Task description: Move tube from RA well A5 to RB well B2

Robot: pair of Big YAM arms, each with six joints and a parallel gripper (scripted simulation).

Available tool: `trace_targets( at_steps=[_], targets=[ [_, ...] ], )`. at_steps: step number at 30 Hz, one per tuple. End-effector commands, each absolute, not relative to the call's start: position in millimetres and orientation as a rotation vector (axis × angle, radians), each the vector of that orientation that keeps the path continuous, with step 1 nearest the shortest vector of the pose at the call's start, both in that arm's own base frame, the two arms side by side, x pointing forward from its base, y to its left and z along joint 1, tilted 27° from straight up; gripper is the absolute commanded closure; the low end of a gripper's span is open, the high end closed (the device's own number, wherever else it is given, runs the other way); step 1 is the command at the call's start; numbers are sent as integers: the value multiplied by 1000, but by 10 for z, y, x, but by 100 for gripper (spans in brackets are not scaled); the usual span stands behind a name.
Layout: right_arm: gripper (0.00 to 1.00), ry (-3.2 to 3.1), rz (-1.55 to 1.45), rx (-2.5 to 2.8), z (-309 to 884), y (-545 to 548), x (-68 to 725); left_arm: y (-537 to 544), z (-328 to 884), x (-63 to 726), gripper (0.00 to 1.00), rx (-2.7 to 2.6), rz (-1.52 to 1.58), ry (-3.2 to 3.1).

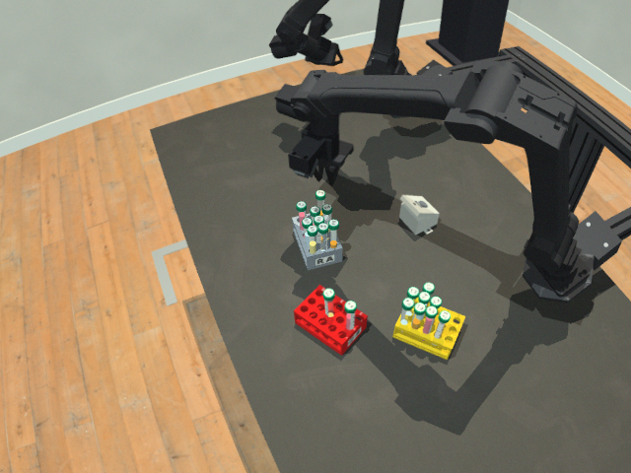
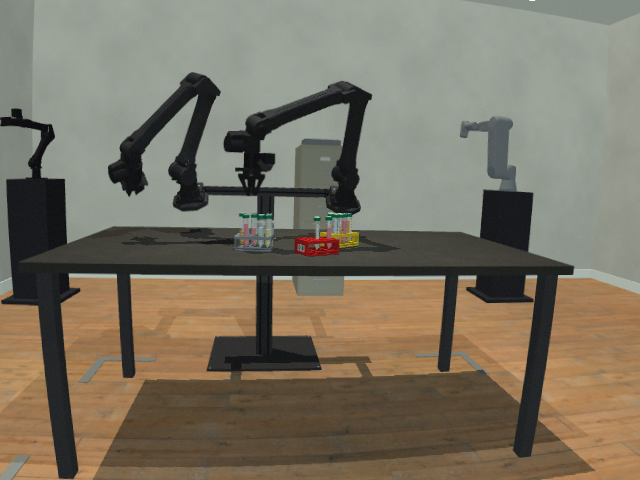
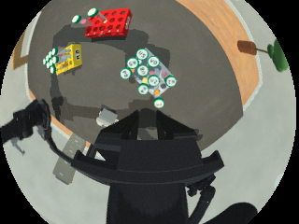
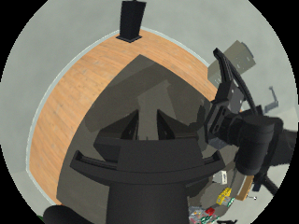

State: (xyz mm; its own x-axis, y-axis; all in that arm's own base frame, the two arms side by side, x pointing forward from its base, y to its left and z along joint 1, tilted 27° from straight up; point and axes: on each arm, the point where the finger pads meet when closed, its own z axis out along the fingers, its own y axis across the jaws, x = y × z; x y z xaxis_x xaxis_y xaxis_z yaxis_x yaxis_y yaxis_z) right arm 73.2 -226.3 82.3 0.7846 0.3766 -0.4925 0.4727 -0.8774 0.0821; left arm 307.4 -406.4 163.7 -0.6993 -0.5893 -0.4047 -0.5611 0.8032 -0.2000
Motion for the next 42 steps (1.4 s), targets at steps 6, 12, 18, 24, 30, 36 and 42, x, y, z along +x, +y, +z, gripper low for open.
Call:
trace_targets(
  at_steps=[6,12,18,24,30,36,42],
  targets=[
    [70,657,-689,2764,885,-2317,772,-4597,1773,3040,70,-863,-139,2524],
    [70,657,-689,2764,885,-2317,772,-4588,1984,3182,70,-913,-183,2497],
    [70,657,-689,2764,885,-2317,772,-4592,1850,3206,70,-889,-159,2509],
    [70,657,-689,2764,885,-2317,772,-4442,1669,3137,70,-884,-114,2519],
    [70,657,-689,2764,885,-2317,772,-4405,1418,3182,70,-870,-86,2529],
    [70,657,-689,2764,885,-2317,772,-4374,1294,3229,70,-871,-86,2531],
    [70,657,-689,2764,885,-2317,772,-4373,1429,3243,70,-875,-136,2520]
  ],
)
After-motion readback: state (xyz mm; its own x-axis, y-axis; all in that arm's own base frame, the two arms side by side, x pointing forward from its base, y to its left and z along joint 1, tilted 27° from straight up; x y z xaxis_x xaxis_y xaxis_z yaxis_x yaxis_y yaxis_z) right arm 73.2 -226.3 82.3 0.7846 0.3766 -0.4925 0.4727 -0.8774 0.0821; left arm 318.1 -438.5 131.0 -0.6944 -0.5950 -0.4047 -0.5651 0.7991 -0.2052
